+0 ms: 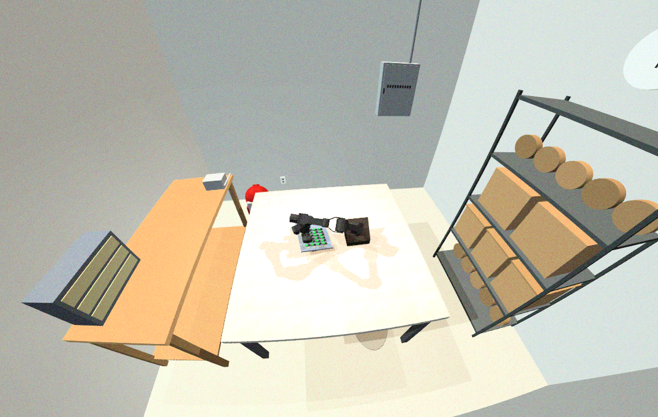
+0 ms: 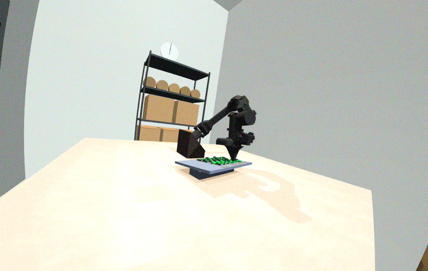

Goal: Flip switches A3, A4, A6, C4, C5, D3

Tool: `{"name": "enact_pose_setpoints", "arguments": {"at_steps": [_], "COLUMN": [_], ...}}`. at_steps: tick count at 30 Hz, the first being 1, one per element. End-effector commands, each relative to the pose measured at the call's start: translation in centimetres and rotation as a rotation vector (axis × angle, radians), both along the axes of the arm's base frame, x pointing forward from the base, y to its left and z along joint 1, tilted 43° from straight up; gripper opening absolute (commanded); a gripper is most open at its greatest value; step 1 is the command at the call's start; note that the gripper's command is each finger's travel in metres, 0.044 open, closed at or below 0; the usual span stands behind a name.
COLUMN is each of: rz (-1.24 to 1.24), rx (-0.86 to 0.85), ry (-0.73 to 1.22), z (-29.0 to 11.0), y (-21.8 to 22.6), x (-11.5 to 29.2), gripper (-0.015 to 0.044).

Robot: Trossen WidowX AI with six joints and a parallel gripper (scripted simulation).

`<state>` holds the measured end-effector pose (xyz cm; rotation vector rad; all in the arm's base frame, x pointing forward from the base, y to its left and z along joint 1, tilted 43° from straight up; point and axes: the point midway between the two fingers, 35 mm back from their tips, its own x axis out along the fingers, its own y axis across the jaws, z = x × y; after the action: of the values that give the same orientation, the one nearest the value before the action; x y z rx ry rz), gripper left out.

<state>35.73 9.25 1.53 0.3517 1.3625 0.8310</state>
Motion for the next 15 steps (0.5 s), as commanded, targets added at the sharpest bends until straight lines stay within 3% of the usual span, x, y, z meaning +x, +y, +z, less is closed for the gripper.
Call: {"name": "enact_pose_setpoints", "arguments": {"at_steps": [1,7,15], "rz": [-0.003,-0.019,-0.020], "rx": [0.003,0.007,0.007], "ry": [0.002,-0.013,-0.015], "z": [-0.1,4.2,3.9], "y": [0.1,-4.3,-5.2], "x": [0.0,-0.1,0.2], "gripper": [0.0000,0.0000,0.0000]}}
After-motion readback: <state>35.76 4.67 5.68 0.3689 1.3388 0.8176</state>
